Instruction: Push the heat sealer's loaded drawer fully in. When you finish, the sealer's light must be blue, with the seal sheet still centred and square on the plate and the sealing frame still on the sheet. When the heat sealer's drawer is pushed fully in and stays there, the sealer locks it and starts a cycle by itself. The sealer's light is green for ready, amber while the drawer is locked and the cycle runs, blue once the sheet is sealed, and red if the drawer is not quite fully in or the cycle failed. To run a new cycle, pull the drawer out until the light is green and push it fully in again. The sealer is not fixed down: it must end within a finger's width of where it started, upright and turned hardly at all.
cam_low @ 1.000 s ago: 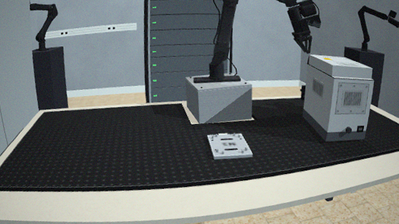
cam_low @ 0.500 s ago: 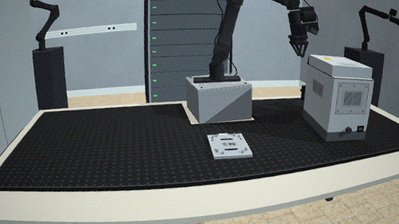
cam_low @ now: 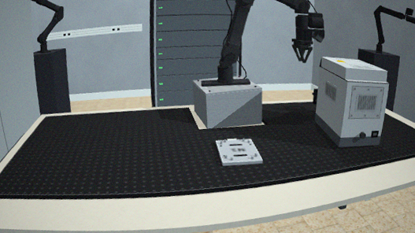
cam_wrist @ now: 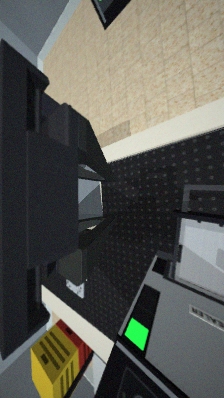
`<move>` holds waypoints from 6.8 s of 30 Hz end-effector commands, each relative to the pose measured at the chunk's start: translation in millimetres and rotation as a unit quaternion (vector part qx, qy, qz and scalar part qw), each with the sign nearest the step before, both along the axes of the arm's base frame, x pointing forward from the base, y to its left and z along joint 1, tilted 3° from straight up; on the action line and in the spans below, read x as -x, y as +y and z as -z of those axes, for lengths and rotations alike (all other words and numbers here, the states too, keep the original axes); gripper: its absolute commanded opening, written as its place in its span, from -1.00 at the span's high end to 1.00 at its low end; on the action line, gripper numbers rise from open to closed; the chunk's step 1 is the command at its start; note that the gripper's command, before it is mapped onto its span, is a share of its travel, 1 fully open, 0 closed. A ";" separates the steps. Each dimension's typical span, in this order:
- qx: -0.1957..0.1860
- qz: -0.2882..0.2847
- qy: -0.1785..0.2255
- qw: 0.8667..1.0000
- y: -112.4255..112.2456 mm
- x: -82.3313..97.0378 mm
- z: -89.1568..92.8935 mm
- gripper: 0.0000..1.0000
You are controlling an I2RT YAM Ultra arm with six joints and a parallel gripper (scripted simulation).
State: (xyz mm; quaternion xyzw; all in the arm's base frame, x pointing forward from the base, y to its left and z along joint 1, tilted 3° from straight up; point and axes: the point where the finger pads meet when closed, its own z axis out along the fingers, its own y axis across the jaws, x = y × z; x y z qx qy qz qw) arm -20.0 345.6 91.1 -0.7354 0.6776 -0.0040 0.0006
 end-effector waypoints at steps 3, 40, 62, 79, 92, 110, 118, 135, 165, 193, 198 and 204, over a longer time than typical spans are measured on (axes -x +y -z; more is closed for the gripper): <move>0.000 -0.012 0.007 1.000 -16.2 20.1 -10.1 0.10; -0.030 -0.010 0.006 0.999 0.0 17.5 -21.2 0.10; -0.009 0.011 0.000 1.000 34.0 20.7 20.5 0.10; -0.002 0.031 -0.002 1.000 77.6 24.8 60.6 0.10; 0.018 0.051 -0.005 0.999 103.2 27.1 90.1 0.10; 0.000 0.050 -0.003 0.999 121.7 28.5 86.9 0.10; 0.000 0.050 -0.003 0.999 121.7 28.5 86.9 0.10; 0.000 0.050 -0.003 0.999 121.7 28.5 86.9 0.10; 0.013 0.050 -0.004 0.999 113.9 27.1 125.8 0.10; 0.001 0.050 -0.003 0.999 120.9 27.0 156.0 0.10; 0.001 0.050 -0.003 0.999 120.5 27.0 156.1 0.10; 0.002 0.050 -0.003 0.999 120.4 27.0 156.1 0.10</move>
